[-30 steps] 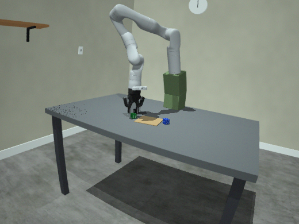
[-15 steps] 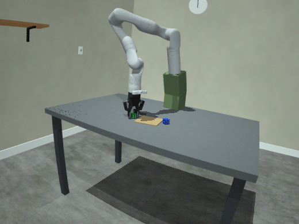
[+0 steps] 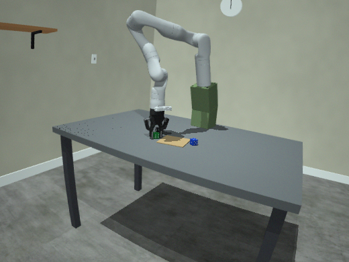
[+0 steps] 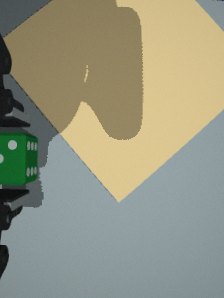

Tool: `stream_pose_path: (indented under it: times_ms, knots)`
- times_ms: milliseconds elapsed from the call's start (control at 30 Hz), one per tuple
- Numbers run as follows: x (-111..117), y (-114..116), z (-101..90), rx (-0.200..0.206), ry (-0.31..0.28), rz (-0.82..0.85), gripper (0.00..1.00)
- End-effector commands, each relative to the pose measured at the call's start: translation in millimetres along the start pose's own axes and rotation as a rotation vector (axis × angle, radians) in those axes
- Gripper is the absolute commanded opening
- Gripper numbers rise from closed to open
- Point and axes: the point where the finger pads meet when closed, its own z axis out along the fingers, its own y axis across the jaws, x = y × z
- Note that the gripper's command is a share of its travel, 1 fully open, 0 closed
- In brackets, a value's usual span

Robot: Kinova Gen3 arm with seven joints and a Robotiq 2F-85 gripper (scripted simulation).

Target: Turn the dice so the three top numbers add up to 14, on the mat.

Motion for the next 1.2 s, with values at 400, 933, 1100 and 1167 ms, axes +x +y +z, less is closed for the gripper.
stream_pose_path:
  times_ms: [400,933,1100,1167]
  knots:
    - [0.2,0.6,-0.5,-0.001,0.000,0.000,0.46]
    - [0.2,0.6,-0.5,-0.001,0.000,0.000,0.26]
    - [0.2,0.6,-0.5,-0.001,0.000,0.000,0.26]
    - [0.2,0.6,-0.5,-0.001,0.000,0.000,0.26]
